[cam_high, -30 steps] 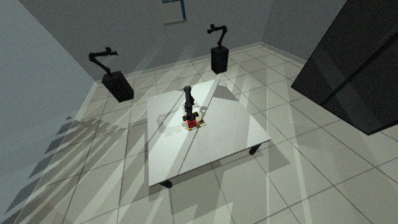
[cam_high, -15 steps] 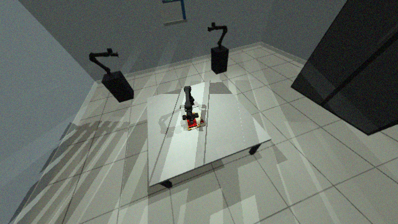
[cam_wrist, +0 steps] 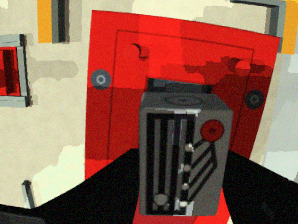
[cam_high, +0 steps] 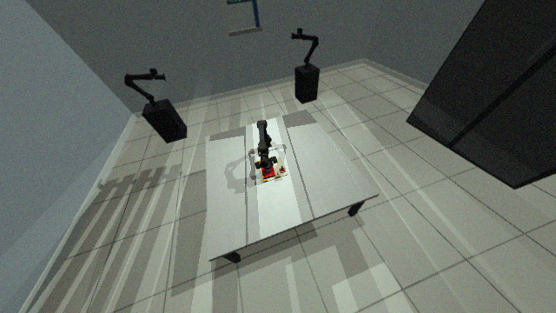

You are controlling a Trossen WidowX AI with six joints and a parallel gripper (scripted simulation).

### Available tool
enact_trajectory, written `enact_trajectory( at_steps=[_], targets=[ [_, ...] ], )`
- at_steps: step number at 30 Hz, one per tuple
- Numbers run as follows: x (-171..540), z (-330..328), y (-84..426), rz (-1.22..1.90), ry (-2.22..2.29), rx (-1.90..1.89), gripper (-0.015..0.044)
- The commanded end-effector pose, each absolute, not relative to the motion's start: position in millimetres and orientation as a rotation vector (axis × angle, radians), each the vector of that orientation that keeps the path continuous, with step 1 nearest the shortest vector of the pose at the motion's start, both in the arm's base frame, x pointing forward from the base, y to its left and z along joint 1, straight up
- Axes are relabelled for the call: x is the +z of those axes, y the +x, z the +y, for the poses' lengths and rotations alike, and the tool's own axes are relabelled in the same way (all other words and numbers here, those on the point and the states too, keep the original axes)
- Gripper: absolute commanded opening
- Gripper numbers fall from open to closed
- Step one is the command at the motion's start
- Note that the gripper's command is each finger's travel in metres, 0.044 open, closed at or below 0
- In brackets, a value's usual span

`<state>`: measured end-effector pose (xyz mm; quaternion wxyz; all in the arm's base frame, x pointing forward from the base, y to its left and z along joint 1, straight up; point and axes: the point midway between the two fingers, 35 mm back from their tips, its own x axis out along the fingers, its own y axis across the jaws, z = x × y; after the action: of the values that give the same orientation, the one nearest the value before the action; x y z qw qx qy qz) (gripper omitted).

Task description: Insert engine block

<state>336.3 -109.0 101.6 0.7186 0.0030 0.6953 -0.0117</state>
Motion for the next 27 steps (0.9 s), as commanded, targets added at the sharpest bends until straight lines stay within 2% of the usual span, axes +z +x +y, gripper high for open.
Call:
enact_trajectory(
  at_steps=[1, 19, 27],
  targets=[
    [102.2, -109.0, 336.8, 1.536, -0.019, 0.001, 0.0159],
    [102.3, -108.7, 336.4, 1.525, 0.201, -0.211, 0.0159],
    [102.3, -108.5, 336.3, 1.533, 0.093, -0.107, 0.0159]
  ],
)
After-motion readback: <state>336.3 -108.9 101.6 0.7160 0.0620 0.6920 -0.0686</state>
